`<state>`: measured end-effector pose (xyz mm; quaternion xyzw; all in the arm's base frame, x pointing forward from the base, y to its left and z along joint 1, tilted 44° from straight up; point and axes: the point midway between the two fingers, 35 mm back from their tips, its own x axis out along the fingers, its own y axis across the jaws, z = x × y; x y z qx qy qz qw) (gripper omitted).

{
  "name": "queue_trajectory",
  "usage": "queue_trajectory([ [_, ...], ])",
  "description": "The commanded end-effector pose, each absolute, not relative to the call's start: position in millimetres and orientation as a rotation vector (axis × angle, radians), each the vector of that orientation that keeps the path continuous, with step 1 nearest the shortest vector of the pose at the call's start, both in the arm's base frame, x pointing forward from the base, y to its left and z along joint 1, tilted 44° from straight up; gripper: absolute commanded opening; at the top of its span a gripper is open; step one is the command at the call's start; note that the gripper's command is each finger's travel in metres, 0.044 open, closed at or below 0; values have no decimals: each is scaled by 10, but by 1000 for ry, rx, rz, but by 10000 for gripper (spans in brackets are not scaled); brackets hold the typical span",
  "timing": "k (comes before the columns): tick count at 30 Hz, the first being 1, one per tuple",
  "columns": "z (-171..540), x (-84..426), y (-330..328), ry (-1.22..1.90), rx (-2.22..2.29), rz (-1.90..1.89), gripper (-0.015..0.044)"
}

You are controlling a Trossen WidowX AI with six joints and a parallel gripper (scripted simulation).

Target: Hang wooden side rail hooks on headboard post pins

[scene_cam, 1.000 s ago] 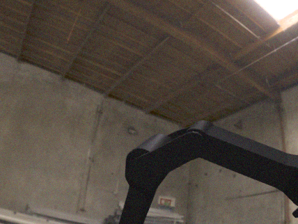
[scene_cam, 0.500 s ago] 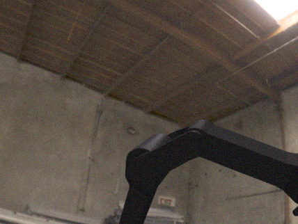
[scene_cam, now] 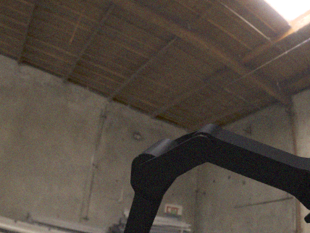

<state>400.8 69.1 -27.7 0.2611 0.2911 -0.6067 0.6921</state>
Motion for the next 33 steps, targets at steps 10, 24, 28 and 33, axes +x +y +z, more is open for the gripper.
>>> queue_trajectory([
  [10,-241,4021,754,644,588,-1343,0],
  [24,-263,4038,756,643,588,-1343,0],
  [28,-269,4042,757,643,588,-1343,0],
  [33,-277,4048,758,643,588,-1343,0],
])
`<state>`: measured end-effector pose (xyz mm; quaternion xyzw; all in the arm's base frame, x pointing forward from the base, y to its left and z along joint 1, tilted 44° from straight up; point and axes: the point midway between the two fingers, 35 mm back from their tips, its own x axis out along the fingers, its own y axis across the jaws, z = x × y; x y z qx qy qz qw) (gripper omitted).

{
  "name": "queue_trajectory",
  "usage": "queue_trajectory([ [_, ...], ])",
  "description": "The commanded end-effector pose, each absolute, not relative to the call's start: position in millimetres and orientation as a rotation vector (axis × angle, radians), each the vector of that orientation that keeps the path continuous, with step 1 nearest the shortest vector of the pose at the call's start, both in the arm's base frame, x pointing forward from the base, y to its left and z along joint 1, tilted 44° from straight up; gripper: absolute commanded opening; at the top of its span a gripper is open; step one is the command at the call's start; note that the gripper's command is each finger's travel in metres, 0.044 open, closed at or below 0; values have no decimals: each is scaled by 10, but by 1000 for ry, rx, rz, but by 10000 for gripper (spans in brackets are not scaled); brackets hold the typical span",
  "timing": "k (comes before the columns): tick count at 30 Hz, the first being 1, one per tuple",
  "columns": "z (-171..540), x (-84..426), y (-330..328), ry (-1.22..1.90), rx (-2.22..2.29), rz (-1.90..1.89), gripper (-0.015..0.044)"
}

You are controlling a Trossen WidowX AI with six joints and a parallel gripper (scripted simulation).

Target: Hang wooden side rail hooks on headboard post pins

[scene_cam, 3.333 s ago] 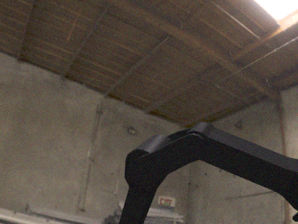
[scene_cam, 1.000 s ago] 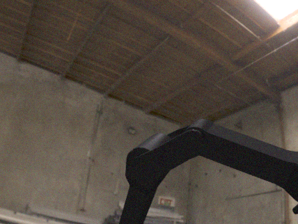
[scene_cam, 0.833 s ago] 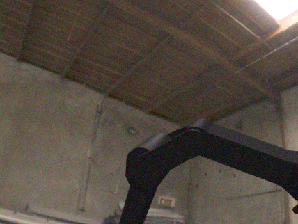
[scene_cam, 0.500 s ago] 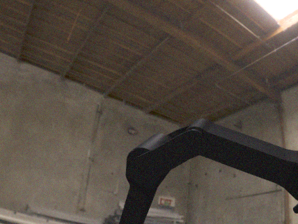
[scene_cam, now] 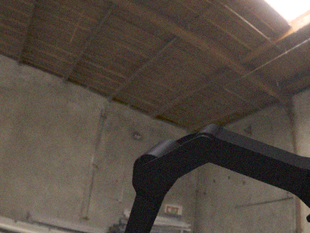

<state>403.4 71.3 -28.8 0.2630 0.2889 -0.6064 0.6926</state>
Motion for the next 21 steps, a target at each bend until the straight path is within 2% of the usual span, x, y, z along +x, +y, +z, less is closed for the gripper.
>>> queue_trajectory([
  [1,-278,4048,758,643,588,-1343,0],
  [21,-302,4030,764,643,588,-1343,0],
])
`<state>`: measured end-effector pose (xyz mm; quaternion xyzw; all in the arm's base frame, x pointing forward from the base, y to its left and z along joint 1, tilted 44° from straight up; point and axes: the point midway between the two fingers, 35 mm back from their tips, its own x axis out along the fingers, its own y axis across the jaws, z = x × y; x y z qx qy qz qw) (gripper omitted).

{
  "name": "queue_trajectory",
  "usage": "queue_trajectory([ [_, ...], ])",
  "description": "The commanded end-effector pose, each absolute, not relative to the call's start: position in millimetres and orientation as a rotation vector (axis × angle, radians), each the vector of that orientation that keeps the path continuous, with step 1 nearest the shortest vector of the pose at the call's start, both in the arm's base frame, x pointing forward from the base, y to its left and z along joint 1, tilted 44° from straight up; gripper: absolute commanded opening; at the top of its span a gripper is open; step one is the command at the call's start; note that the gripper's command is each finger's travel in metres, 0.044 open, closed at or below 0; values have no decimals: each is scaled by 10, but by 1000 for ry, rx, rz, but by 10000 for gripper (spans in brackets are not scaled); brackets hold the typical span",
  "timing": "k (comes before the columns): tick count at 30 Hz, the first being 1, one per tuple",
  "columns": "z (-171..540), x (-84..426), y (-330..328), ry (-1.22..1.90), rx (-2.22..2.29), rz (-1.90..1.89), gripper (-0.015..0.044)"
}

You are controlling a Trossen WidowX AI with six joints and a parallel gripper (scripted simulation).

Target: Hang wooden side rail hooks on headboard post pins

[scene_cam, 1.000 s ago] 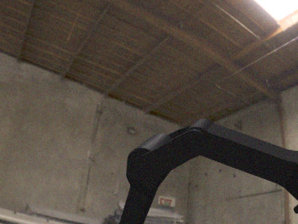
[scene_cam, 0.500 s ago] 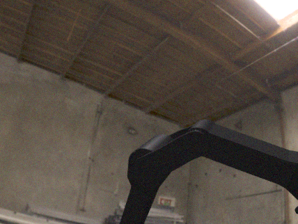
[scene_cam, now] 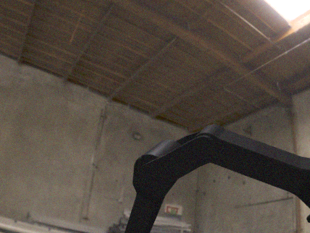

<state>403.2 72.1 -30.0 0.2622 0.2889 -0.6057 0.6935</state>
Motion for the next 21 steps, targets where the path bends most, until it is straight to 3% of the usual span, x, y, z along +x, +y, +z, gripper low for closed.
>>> queue_trajectory([
  [1,-302,4030,765,643,588,-1343,0],
  [21,-301,4035,789,644,588,-1343,0],
])
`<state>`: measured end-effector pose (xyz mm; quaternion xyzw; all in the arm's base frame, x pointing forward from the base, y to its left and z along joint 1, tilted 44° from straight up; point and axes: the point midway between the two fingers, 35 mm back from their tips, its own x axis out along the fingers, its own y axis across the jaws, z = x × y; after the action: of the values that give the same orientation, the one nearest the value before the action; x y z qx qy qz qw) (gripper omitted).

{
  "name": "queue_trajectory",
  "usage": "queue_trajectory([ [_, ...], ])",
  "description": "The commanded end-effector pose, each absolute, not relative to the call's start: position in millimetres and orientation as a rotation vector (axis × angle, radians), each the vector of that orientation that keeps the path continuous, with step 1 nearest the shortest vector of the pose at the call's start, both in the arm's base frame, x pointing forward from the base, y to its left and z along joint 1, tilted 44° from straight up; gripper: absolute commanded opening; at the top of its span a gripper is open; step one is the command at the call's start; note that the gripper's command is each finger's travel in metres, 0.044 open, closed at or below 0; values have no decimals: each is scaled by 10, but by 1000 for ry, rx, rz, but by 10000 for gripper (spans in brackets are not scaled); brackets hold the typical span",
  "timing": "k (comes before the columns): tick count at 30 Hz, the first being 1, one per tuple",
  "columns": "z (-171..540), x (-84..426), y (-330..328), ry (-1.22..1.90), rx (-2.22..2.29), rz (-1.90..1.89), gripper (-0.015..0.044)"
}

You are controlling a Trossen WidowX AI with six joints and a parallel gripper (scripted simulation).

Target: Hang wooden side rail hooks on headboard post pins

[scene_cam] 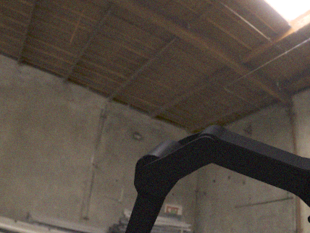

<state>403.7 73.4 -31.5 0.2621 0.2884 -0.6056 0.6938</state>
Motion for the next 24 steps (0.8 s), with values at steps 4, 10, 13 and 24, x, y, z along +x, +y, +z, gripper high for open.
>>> queue_trajectory([
  [4,-301,4030,795,644,588,-1343,0],
  [10,-305,4030,800,644,588,-1343,0],
  [13,-310,4033,801,644,588,-1343,0],
  [24,-318,4037,810,644,588,-1343,0],
])
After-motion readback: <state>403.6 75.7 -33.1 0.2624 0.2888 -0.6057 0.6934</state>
